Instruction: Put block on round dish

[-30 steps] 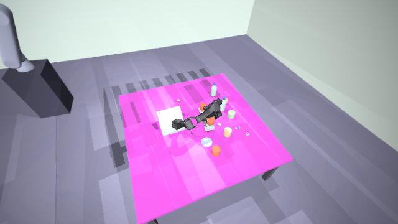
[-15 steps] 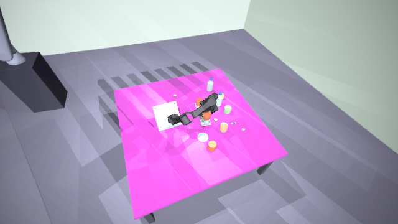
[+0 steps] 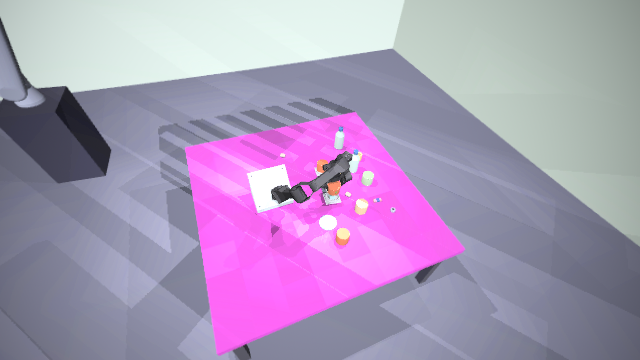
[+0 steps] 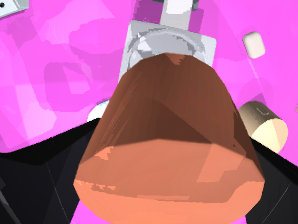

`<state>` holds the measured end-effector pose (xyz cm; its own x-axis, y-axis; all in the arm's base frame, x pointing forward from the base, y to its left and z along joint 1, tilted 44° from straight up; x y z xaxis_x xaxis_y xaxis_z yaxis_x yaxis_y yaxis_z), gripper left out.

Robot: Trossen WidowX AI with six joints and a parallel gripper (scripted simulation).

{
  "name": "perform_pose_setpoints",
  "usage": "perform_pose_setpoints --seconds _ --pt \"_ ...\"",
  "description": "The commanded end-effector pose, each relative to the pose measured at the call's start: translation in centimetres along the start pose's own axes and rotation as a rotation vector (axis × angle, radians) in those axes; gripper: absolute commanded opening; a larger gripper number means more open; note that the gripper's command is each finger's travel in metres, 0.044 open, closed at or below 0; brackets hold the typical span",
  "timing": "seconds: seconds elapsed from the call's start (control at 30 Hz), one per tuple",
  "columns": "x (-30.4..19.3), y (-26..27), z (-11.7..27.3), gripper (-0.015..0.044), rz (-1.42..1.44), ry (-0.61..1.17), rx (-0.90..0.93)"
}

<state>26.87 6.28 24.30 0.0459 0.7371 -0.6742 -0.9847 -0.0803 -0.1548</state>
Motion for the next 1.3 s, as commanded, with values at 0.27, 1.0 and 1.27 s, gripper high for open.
perform_pose_setpoints --seconds 0.27,1.0,1.27 --pt "0.0 0.0 0.0 0.0000 0.001 0.000 -0.001" --pt "0.0 0.0 0.0 0.0000 0.001 0.000 -0.001" --pt "-2.3 0.6 -1.2 0.0000 -0.011 -0.017 0.016"
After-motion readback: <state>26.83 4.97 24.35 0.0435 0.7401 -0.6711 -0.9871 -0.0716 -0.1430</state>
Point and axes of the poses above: the point midway between the two fingers, 35 mm back from their tips, its own z axis back along the fingers, its own y axis across the jaws, x = y × z, the point moved 6 cm from there along z, back along the fingers, and after that the axes turned 3 degrees about -z, right-handed, at the moved point
